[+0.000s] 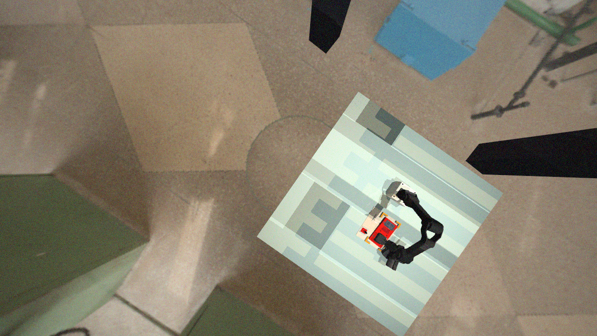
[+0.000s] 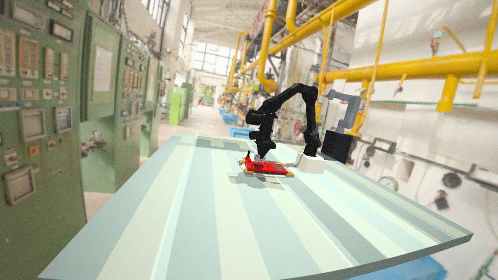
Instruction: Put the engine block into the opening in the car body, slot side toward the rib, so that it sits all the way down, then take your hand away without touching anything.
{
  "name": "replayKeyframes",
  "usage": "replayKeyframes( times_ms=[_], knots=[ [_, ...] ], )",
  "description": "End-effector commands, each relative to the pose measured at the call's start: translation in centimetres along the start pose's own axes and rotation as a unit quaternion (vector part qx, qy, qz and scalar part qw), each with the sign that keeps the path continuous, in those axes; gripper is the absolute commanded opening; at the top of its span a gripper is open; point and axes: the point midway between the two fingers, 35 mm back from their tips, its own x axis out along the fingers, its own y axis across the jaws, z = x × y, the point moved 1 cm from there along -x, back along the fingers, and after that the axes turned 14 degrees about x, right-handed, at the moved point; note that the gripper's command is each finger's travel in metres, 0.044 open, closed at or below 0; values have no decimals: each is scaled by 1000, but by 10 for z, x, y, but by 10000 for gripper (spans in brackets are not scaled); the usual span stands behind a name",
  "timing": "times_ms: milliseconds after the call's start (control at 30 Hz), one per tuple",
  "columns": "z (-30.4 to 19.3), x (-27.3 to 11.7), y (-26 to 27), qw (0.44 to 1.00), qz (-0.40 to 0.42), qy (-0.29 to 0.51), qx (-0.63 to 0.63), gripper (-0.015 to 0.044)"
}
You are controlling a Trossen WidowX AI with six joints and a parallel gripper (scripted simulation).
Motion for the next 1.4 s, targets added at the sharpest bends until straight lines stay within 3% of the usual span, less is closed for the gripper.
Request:
replayKeyframes(
  times_ms=[0, 533, 1133, 1367],
  knots=[
    [-1, 1, 1, 1000, 2, 1, 6, 158],
    [-1, 1, 1, 992, 2, 1, 125, 158],
    [-1, 2, 1, 999, 2, 1, -36, 158],
    [-1, 3, 1, 1000, 2, 1, 22, 158]
  ],
)
